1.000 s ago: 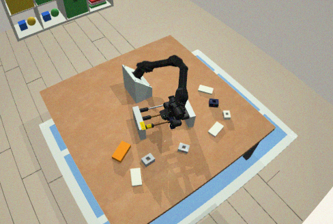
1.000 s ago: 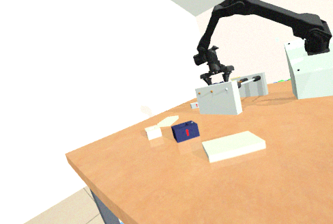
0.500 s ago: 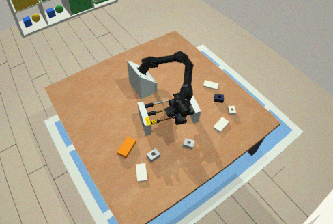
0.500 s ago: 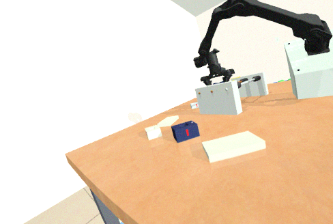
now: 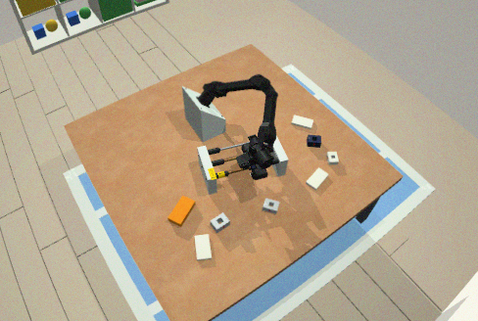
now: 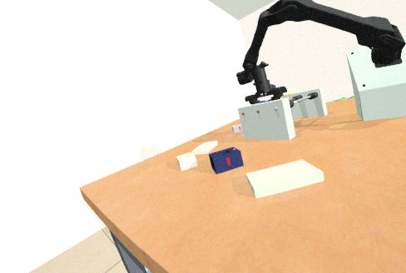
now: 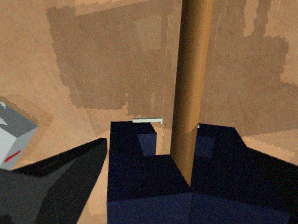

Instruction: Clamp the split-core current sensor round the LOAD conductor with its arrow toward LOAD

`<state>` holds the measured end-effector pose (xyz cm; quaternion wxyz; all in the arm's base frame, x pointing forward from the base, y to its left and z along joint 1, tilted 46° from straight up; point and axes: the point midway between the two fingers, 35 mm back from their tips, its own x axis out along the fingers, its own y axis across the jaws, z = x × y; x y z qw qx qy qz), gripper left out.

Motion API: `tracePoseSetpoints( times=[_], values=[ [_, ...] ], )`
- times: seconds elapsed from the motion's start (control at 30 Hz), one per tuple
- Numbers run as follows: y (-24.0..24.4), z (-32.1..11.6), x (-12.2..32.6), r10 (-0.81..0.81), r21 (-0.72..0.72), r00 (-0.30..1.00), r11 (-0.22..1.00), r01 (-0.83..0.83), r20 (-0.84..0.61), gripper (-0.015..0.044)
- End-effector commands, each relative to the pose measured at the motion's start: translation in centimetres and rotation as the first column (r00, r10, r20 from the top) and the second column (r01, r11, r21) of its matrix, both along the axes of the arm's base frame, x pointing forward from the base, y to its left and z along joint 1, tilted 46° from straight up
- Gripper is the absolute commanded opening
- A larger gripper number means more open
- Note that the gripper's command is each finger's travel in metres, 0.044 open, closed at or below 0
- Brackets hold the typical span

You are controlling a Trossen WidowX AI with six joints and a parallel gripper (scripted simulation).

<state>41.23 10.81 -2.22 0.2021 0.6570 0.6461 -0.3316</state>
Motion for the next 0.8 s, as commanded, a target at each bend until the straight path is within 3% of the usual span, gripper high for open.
tracePoseSetpoints(
  times=[0.0, 0.47, 0.77],
  values=[
    [-0.02, 0.04, 0.03, 0.000, 0.000, 1.000, 1.000, 0.000, 0.002, 0.0380],
    [-0.02, 0.04, 0.03, 0.000, 0.000, 1.000, 1.000, 0.000, 0.002, 0.0287],
    [-0.02, 0.04, 0.03, 0.000, 0.000, 1.000, 1.000, 0.000, 0.002, 0.0050]
  ],
)
